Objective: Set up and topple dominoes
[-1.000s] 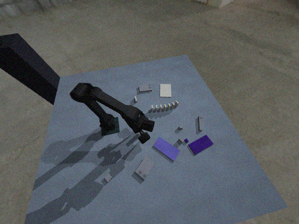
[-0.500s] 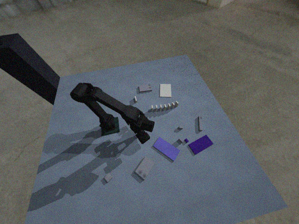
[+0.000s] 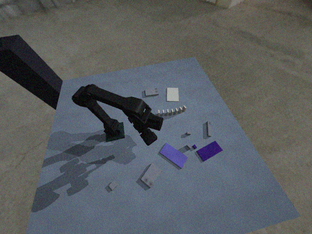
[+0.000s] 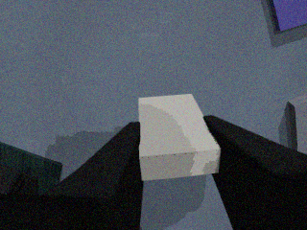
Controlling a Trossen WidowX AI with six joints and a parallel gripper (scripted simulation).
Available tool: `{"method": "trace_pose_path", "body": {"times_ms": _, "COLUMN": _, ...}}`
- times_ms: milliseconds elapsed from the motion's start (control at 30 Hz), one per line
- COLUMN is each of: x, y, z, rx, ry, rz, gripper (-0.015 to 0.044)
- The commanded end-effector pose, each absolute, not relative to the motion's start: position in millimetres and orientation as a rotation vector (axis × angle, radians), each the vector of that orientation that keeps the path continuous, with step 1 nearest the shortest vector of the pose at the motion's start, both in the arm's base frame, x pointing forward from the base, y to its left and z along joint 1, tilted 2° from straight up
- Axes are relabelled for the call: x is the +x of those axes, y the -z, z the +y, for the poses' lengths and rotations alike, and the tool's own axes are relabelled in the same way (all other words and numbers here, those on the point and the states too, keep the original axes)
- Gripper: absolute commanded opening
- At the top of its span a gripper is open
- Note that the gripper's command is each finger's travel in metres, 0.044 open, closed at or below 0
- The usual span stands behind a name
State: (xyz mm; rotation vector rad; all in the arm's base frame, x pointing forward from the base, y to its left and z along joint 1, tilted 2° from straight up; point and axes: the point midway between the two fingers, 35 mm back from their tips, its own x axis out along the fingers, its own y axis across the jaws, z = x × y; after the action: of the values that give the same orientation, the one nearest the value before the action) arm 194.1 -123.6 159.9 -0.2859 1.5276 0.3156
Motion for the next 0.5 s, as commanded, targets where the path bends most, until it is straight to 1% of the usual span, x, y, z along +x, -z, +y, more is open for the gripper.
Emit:
{"method": "trace_pose_path", "body": {"times_ms": 0, "x": 188, "y": -194, "z": -121, "rx": -0.296, "ry": -0.311, "rz": 1.518, "gripper": 0.0107}}
{"method": "trace_pose_path", "body": {"times_ms": 200, "x": 194, "y": -195, "z": -116, "rx": -0.283, "ry": -0.296, "rz": 1.515, "gripper": 0.0107}}
{"method": "trace_pose_path", "body": {"times_ms": 467, "x": 258, "y": -201, "z": -49, "rx": -0.083, "ry": -0.115, "rz": 1.515, "gripper": 0.0107}}
